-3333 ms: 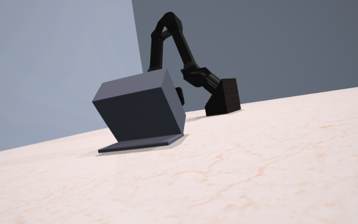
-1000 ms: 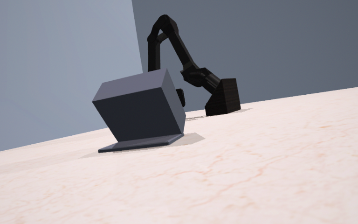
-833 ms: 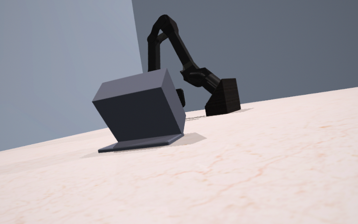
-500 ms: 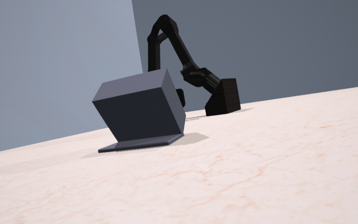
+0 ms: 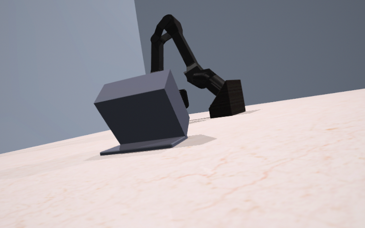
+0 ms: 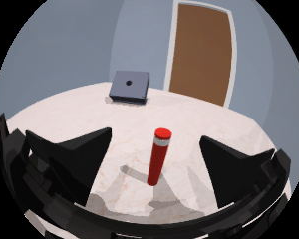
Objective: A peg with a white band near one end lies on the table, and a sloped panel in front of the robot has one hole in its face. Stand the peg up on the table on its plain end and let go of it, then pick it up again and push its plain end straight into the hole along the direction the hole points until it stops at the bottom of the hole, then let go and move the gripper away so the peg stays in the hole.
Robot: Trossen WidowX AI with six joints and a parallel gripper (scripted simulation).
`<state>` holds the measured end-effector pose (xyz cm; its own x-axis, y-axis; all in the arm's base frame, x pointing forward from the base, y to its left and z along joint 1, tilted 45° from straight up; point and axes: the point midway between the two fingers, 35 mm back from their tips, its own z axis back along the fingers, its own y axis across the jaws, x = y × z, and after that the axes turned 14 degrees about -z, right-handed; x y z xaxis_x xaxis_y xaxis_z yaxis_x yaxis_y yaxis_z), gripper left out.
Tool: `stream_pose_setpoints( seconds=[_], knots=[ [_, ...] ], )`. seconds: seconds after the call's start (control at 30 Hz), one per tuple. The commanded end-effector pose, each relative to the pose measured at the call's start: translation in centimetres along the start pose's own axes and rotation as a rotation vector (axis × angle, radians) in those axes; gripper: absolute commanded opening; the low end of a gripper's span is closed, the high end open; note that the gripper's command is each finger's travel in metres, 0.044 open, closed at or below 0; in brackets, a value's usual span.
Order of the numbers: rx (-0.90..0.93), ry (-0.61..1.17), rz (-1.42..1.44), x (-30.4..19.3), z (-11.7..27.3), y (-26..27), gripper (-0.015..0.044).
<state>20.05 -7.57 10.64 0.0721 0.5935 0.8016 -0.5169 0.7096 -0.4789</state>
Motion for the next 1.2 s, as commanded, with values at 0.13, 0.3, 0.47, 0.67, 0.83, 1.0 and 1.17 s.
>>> stream_pose_setpoints(
  seconds=[0.13, 0.3, 0.47, 0.67, 0.83, 1.0, 1.17],
  knots=[
    [0.066, 0.055, 0.03, 5.5, -0.8, 0.3, 0.044],
    [0.049, 0.058, 0.035, 10.3, -0.3, 1.4, 0.044],
    [-0.004, 0.001, 0.013, 14.9, 1.4, 3.1, 0.044],
    [-0.007, 0.002, -0.01, 15.3, 1.7, 3.4, 0.044],
    [0.03, 0.108, -0.131, 14.2, 1.1, 3.3, 0.044],
    [0.065, 0.232, -0.241, 12.9, 0.5, 3.5, 0.044],
    [0.091, 0.37, -0.334, 11.6, 0.0, 3.7, 0.044]
  ],
)
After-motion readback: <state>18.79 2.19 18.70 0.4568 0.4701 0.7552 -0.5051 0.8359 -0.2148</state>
